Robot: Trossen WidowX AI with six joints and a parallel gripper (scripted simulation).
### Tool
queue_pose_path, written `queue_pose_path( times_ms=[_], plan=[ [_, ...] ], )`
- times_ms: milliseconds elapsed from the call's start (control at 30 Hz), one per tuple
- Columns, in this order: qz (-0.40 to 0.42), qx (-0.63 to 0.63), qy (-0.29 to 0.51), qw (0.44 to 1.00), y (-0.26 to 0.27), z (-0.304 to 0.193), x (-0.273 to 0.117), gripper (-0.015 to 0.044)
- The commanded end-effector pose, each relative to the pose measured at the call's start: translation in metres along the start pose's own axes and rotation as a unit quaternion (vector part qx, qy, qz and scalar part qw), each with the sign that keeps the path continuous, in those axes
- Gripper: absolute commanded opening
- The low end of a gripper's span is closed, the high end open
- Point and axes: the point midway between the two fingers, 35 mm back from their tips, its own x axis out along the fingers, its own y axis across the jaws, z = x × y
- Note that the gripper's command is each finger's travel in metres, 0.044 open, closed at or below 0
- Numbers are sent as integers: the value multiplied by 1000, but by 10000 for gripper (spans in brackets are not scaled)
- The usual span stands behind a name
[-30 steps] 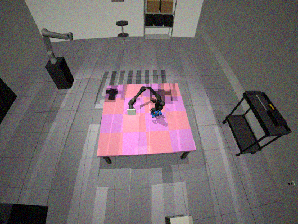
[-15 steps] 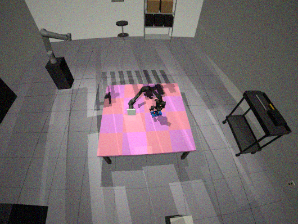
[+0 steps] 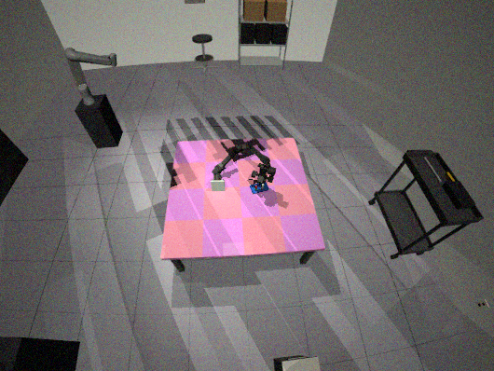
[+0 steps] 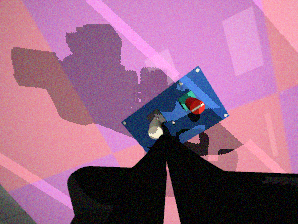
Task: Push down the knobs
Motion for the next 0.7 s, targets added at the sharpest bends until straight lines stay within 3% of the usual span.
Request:
queue_pose_path(
  times_ms=[0, 667],
  plan=[
    [-2, 71, 2, 997, 3, -2, -1, 0],
    [-14, 405, 2, 914, 9, -9, -7, 0]
  ],
)
